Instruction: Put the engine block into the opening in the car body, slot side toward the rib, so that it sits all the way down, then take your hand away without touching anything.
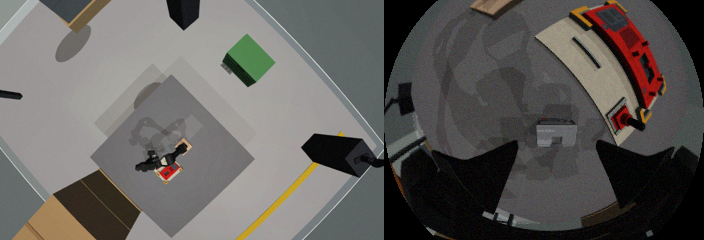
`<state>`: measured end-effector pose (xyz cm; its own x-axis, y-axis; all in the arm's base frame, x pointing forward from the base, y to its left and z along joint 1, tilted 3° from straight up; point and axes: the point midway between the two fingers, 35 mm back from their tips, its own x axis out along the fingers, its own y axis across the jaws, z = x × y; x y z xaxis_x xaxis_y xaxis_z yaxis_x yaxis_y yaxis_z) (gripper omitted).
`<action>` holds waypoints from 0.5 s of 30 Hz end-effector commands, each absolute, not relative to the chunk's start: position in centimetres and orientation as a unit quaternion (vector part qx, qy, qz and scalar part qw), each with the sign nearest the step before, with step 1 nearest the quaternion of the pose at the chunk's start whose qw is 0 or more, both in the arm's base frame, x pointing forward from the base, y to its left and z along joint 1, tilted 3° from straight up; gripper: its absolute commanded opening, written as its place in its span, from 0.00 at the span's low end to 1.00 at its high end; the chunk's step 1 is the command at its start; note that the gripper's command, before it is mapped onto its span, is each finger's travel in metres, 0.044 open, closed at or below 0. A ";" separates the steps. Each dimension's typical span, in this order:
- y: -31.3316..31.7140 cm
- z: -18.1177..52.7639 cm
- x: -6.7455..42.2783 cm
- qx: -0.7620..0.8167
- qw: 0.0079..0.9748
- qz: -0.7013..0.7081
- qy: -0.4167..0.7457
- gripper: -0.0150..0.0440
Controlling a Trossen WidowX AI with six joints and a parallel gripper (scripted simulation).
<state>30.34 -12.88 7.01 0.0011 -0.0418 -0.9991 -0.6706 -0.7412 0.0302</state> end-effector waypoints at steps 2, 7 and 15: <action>-12.9 6.0 30.2 -0.663 0.238 0.657 0.267 1.00; -13.0 5.2 30.2 -0.663 0.238 0.657 0.267 1.00; -13.0 3.9 30.2 -0.663 0.238 0.657 0.267 1.00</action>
